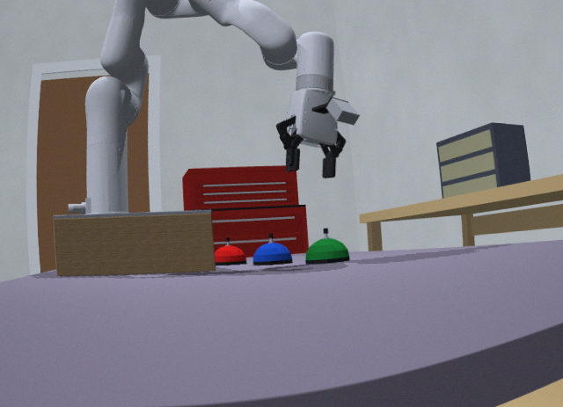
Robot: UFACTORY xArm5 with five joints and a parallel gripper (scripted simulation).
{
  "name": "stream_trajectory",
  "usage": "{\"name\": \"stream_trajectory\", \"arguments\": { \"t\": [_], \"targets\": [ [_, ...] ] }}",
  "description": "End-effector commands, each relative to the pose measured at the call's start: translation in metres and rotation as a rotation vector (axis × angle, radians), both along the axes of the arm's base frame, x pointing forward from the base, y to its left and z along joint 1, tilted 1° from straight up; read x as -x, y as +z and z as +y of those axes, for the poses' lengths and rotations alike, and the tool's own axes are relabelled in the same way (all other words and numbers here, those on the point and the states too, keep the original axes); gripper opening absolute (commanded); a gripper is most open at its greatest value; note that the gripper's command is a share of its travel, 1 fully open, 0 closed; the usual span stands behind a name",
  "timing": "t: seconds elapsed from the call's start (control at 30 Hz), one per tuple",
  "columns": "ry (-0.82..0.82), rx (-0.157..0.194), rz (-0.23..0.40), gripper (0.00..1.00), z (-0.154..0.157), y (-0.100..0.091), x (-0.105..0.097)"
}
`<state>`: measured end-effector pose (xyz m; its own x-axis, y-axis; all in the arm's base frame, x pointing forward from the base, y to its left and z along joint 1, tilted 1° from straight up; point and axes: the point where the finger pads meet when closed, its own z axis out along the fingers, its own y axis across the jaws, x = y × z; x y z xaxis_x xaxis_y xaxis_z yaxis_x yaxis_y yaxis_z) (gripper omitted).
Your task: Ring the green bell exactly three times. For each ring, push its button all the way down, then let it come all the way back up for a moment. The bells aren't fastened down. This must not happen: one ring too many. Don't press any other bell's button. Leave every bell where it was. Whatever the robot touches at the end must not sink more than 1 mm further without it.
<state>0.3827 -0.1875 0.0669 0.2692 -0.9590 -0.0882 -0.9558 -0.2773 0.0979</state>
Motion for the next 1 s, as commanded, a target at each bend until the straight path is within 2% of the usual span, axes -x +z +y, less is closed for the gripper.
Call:
{"name": "stream_trajectory", "arguments": {
  "t": [0.0,0.1,0.33,0.37,0.97],
  "targets": [
    [0.015,0.040,-0.083,1.00,0.0005,-0.0181,-0.0163],
    [0.021,0.053,-0.112,1.00,0.0015,-0.0239,-0.0213],
    [0.022,0.055,-0.114,1.00,0.0016,-0.0244,-0.0217],
    [0.022,0.055,-0.114,0.00,0.0016,-0.0244,-0.0217],
    [0.022,0.055,-0.114,0.00,0.0016,-0.0244,-0.0217]
  ]
}}
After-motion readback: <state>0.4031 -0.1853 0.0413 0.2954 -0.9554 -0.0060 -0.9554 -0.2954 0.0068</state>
